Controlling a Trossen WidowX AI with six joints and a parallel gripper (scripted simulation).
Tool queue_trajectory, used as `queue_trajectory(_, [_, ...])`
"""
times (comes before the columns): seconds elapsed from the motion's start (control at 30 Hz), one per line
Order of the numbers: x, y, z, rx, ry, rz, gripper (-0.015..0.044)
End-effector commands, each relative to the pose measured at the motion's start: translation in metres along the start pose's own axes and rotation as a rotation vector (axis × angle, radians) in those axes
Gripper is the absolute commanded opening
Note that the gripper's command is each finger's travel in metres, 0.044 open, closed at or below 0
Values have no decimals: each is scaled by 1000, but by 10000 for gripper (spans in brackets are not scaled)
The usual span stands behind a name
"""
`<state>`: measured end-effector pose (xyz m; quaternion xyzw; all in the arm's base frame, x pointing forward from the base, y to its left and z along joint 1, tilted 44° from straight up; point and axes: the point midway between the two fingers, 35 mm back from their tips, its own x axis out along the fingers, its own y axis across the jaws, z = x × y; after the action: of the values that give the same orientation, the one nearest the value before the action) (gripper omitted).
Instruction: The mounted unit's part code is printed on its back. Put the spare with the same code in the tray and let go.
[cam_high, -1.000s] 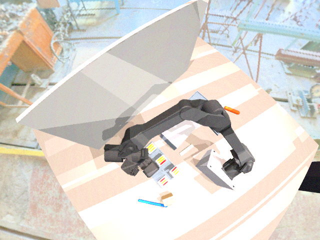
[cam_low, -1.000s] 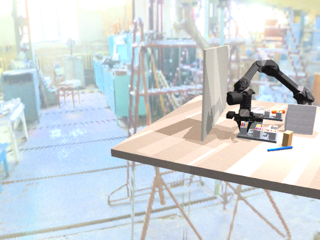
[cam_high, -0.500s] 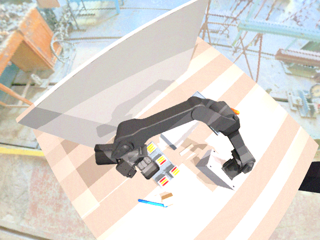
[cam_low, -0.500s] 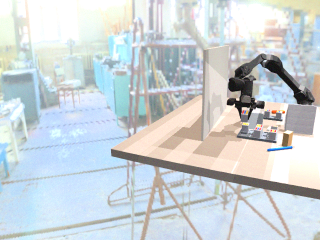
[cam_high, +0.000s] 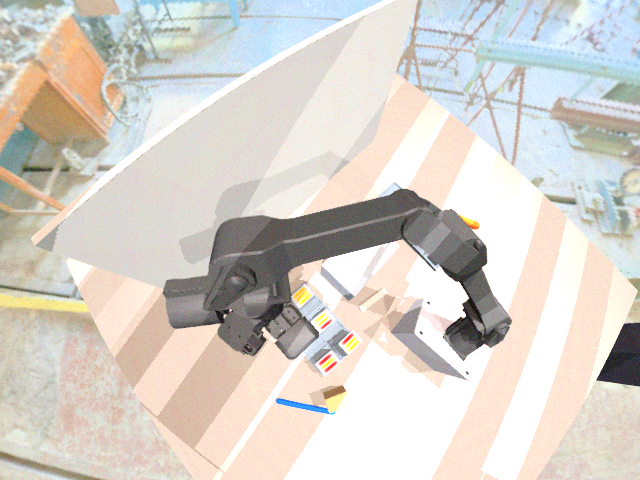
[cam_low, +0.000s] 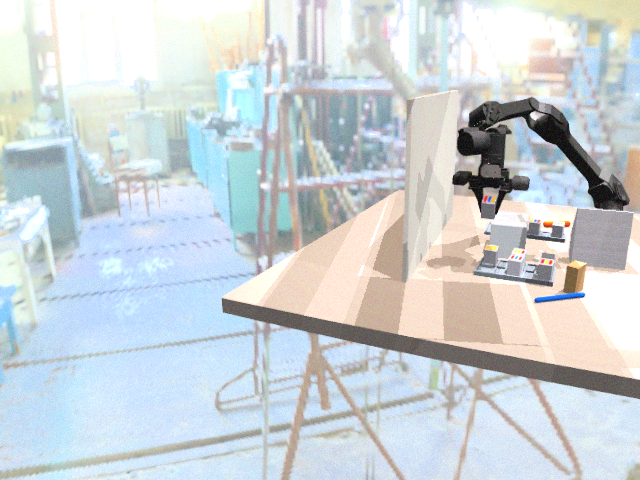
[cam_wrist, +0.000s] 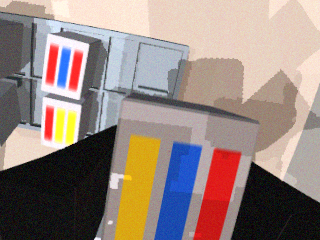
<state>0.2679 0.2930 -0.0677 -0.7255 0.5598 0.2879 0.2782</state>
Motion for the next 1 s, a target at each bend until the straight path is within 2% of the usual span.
queue_trajectory(0.0, [-8,0,0,5,-4,2,0])
queue_trajectory(0.27, [-17,-23,-40,7,-30,5,0])
queue_trajectory(0.97, [-29,-67,-187,-5,-59,-26,0])
